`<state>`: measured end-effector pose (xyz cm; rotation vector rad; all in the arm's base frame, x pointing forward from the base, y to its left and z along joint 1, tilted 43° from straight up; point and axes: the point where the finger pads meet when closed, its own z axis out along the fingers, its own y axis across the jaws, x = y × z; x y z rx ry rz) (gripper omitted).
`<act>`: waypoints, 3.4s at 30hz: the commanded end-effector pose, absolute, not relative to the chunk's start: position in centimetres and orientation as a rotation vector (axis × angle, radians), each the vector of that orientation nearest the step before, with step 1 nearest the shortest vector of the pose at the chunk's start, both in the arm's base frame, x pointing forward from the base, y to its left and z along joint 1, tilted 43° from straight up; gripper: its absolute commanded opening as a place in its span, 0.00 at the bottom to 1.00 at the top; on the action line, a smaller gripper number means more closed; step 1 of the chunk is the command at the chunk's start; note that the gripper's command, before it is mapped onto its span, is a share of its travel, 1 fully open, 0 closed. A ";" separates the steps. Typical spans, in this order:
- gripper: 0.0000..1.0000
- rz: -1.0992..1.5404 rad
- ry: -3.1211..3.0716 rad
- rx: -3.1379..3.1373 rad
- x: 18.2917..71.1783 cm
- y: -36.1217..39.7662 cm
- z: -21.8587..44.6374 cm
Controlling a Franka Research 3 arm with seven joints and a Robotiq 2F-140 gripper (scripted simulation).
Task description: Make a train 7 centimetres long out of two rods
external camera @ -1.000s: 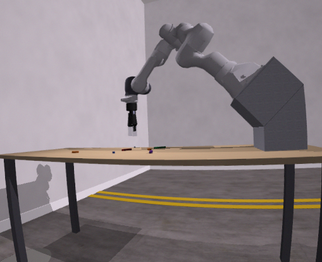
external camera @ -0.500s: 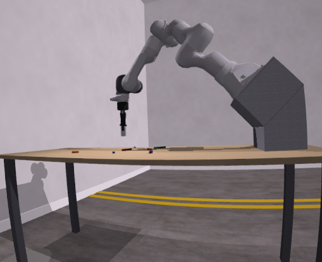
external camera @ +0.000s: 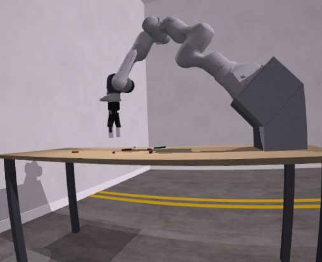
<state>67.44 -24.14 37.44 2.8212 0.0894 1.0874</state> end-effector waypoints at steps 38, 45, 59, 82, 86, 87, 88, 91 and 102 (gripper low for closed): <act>1.00 1.135 -0.281 2.898 69.8 -19.0 37.6; 1.00 1.135 -0.281 2.898 69.8 -19.0 37.6; 1.00 1.135 -0.281 2.898 69.8 -19.0 37.6; 1.00 1.135 -0.281 2.898 69.8 -19.0 37.6; 1.00 1.135 -0.281 2.898 69.8 -19.0 37.6; 1.00 1.135 -0.281 2.898 69.8 -19.0 37.6; 1.00 1.135 -0.281 2.898 69.8 -19.0 37.6; 1.00 1.135 -0.281 2.898 69.8 -19.0 37.6; 1.00 1.135 -0.281 2.898 69.8 -19.0 37.6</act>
